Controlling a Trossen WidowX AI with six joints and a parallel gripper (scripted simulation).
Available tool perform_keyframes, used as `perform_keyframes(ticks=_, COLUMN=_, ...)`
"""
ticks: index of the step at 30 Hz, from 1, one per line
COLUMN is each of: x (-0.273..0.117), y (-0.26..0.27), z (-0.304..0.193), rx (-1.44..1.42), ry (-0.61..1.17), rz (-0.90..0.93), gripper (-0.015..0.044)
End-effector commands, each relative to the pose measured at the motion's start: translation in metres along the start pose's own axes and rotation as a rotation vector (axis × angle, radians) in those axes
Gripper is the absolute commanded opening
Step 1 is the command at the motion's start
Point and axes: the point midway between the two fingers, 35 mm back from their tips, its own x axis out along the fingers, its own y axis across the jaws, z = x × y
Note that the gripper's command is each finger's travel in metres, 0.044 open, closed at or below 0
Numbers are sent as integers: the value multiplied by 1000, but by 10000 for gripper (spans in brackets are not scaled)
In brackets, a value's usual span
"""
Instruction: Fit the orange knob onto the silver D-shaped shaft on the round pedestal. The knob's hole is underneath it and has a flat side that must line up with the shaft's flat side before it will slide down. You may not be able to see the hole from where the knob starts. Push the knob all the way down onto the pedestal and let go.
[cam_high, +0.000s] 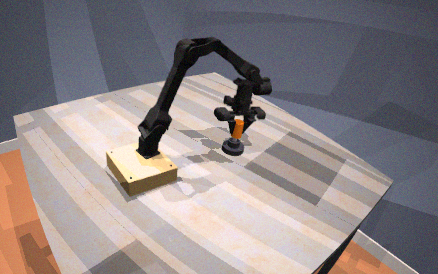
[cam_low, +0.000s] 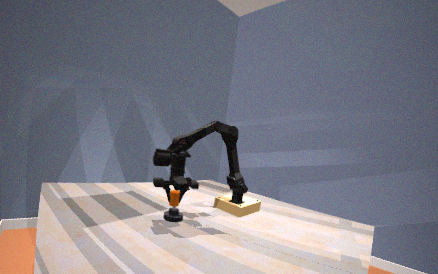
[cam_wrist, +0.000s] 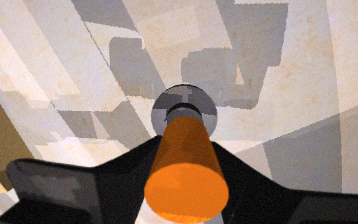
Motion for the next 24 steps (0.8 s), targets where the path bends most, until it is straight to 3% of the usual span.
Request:
perform_keyframes(ticks=1, x=1, y=0, z=0, rx=-6, ry=-4, rz=0, gripper=0)
perform_keyframes(ticks=19, x=-1, y=2, z=2, rx=-6, ry=-4, rz=0, gripper=0)
perform_keyframes(ticks=24, x=-2, y=2, z=2, rx=-131, ry=-4, rz=-1, gripper=0)
